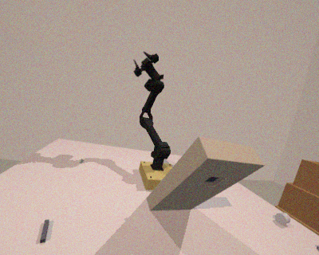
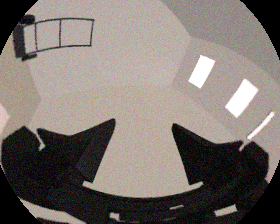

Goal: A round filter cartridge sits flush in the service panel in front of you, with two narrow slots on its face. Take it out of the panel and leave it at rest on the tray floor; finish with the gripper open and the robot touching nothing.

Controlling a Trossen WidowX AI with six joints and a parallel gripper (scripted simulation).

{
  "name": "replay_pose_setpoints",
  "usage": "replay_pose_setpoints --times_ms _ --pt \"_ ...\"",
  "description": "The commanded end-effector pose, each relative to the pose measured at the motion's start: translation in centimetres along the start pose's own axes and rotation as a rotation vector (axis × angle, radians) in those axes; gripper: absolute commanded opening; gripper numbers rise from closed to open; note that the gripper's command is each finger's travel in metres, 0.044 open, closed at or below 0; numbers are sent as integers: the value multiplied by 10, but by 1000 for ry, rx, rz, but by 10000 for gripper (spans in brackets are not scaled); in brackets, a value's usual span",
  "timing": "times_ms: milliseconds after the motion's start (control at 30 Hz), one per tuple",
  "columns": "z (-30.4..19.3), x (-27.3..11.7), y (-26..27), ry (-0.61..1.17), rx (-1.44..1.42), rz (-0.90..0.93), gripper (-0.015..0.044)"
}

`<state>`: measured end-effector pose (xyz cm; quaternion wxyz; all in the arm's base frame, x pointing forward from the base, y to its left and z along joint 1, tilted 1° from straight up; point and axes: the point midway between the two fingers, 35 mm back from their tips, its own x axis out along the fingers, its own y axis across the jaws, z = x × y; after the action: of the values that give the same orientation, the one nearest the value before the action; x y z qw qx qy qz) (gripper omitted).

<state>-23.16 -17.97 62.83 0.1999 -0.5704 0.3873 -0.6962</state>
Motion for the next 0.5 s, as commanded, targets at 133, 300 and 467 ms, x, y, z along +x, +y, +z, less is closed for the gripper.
replay_pose_setpoints --times_ms 133,300,467 --pt "35 -15 -43 -45 -290 -155 269" --pt "84 -43 -90 -74 -643 -363 137" --pt "134 -75 -120 -69 -939 -575 91"
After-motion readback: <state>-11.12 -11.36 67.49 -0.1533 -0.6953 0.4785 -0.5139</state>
